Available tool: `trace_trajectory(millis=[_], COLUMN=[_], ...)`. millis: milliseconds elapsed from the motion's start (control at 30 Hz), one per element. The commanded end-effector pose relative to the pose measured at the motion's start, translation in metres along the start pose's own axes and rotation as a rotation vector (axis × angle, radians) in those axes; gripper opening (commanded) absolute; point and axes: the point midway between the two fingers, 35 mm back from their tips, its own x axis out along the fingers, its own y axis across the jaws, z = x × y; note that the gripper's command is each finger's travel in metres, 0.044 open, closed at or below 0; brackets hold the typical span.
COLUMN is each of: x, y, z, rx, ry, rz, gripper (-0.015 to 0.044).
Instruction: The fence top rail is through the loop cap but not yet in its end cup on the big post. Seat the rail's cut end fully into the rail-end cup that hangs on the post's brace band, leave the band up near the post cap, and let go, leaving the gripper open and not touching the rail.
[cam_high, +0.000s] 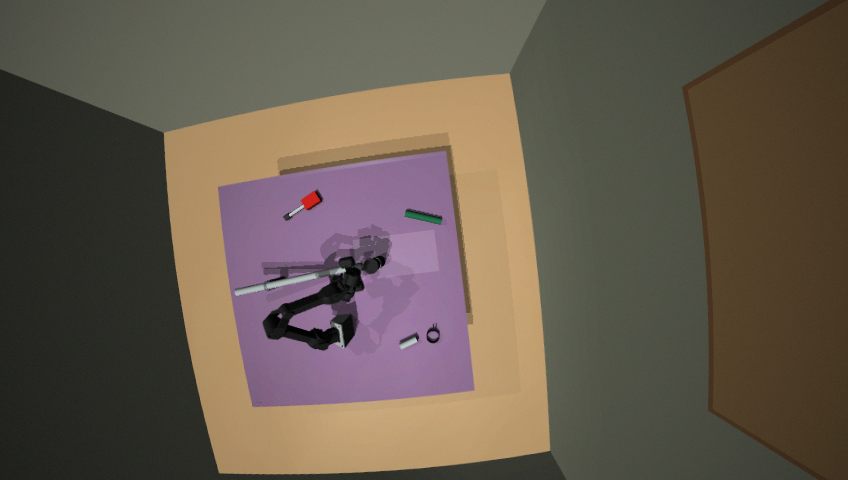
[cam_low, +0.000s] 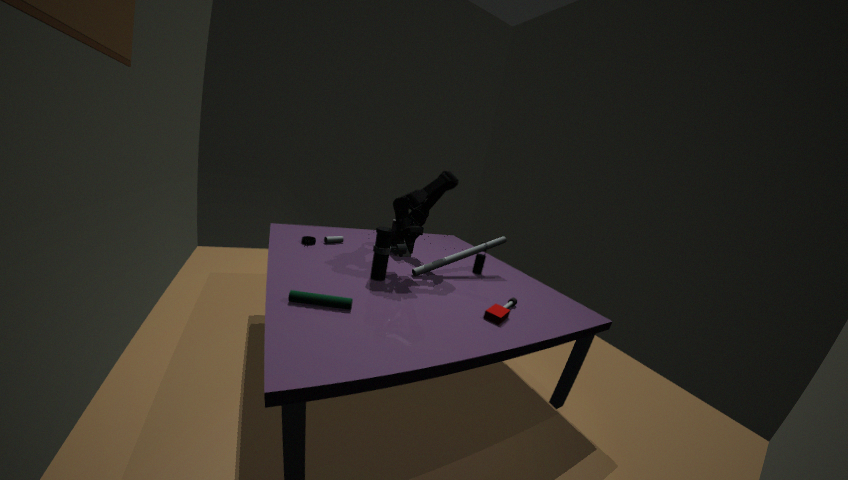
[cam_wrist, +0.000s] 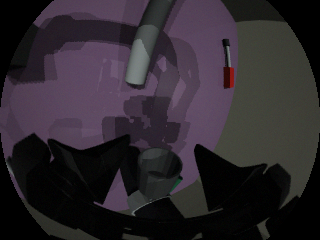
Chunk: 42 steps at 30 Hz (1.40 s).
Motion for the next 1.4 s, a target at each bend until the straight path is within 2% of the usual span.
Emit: trace_trajectory(millis=[0, 400, 933, 1033, 1367], x=[-0.01, -0.026, -0.103, -0.111, -0.112], y=[-0.006, -0.017, -0.045, -0.045, -0.045], z=[0.011, 0.029, 0.135, 0.148, 0.149], rx=[-0.007, 0.006, 1.428, 1.582, 1.596], ry=[0.004, 0.005, 0.018, 0.02, 0.02], rz=[0.0, -0.005, -0.01, -0.011, -0.012], gripper=[0.044, 0.044, 0.044, 0.044, 0.044])
